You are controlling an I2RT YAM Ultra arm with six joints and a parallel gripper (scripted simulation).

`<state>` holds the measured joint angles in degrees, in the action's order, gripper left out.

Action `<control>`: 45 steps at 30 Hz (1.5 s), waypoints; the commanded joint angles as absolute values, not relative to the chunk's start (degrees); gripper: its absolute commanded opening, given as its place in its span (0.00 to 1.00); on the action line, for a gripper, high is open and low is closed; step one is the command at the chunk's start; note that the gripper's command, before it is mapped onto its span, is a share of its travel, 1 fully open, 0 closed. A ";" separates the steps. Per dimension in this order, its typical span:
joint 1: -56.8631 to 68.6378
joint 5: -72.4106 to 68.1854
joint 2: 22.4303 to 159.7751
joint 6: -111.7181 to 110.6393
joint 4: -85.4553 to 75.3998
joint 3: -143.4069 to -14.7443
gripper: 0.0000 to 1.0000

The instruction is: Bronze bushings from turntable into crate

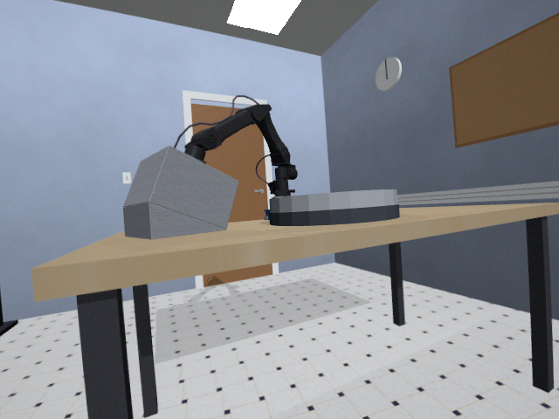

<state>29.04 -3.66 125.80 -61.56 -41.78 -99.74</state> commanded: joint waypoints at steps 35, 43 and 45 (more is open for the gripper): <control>29.80 -2.91 126.08 -61.18 -40.91 -100.12 0.00; 29.80 -2.91 126.08 -61.18 -40.91 -100.12 0.00; 29.80 -2.91 126.08 -61.18 -40.91 -100.12 0.00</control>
